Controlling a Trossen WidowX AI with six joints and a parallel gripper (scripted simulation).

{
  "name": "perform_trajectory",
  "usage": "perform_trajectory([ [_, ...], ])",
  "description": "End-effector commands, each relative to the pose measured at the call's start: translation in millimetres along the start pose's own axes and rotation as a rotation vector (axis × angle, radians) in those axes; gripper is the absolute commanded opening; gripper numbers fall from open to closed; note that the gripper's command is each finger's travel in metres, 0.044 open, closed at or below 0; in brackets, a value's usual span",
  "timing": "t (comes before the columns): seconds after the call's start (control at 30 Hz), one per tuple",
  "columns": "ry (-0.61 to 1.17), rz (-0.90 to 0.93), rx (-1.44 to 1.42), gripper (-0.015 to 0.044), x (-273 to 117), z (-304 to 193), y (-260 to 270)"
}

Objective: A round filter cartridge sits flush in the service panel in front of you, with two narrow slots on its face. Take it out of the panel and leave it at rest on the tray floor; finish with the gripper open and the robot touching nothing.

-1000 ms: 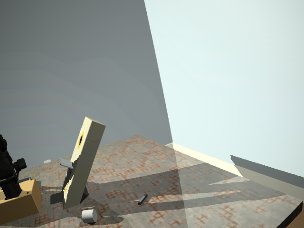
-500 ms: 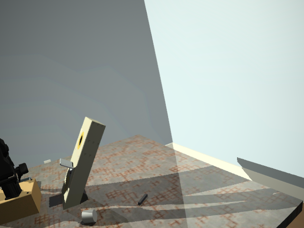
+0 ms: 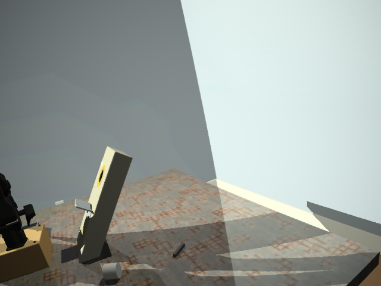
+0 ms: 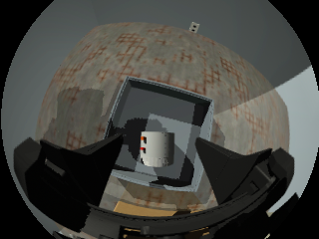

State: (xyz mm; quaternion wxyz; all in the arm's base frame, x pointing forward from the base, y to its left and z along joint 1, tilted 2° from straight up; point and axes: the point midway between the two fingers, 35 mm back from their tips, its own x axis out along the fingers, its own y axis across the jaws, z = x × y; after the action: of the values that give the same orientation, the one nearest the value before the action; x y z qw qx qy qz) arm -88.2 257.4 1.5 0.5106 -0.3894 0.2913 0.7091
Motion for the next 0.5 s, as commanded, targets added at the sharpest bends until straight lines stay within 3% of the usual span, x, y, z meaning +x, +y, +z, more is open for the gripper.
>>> perform_trajectory([
  [0.0,-0.012,0.0,0.0,0.044,-25.1,20.6,0.0],
  [0.13,-0.012,0.0,0.0,0.044,-59.1,35.1,0.1],
  [0.47,-0.023,-0.002,0.003,0.044,-46.2,33.2,-0.2],
])
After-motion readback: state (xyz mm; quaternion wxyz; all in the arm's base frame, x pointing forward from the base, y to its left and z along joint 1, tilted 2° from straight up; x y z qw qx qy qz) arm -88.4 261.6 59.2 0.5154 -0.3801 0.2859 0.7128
